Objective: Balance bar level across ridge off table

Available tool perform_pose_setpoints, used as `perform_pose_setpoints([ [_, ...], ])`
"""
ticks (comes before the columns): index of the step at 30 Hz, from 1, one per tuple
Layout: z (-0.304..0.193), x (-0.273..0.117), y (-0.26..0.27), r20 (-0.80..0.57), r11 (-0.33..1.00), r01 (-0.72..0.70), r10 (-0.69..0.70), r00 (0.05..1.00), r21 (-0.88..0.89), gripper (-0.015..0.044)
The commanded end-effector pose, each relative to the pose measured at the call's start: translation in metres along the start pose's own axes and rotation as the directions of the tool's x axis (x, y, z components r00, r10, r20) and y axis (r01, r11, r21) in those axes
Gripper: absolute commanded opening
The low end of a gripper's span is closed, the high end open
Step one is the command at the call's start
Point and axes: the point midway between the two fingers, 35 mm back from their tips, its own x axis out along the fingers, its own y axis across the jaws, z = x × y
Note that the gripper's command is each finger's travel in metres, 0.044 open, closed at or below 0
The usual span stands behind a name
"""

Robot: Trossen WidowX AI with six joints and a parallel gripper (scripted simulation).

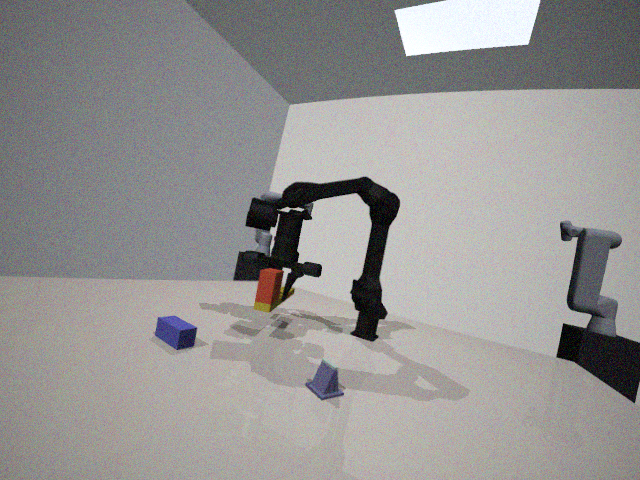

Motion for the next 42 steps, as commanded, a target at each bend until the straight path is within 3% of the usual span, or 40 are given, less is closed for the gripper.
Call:
perform_pose_setpoints([
  [1, -0.001, -0.014, 0.0, -0.01, 1.0, -0.014, 0.014, 1.0, -0.003, 0.0],
  [10, -0.001, -0.029, -0.002, -0.011, 0.999, -0.014, 0.013, 1.0, -0.03, 0.0],
  [21, -0.019, -0.03, -0.006, -0.013, 0.895, -0.017, 0.013, 1.0, -0.445, 0.0],
  [31, -0.036, -0.031, -0.01, -0.014, 0.653, -0.019, 0.013, 1.0, -0.757, 0.0],
  [42, -0.054, -0.032, -0.015, -0.016, 0.27, -0.018, 0.012, 1.0, -0.963, 0.0],
])
